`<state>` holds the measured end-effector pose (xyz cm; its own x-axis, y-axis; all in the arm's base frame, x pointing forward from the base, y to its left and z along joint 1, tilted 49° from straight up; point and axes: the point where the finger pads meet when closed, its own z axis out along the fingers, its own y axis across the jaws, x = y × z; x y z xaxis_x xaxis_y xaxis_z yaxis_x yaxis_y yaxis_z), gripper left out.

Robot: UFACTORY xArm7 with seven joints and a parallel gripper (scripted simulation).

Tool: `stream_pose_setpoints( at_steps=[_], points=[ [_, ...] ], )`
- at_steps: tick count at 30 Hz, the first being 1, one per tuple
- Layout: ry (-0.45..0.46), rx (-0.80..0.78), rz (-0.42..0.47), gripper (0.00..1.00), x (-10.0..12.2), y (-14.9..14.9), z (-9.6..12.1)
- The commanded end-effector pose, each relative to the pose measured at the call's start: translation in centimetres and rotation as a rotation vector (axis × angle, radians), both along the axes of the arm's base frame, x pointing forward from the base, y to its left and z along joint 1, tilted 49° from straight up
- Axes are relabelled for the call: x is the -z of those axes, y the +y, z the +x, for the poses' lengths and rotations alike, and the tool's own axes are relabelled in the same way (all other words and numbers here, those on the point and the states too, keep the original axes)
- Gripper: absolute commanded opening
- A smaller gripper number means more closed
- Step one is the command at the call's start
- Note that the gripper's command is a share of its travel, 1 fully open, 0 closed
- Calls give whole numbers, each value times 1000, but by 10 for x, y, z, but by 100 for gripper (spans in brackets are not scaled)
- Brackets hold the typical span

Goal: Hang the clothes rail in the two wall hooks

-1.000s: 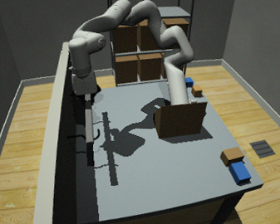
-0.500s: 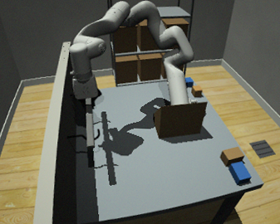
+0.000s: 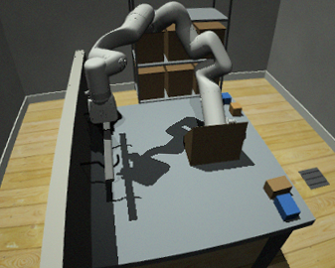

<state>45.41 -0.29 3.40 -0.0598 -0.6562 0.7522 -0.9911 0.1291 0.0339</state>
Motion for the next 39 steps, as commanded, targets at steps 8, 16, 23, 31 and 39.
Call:
stream_pose_setpoints(
  at_steps=[8,16,23,31,39],
  points=[
    [-4,-4,3,0,2,-1,1],
    [-4,-4,3,0,2,-1,1],
    [-4,-4,3,0,3,-2,1],
    [-4,-4,3,0,6,-6,0],
    [-4,-4,3,0,10,-9,0]
  ],
)
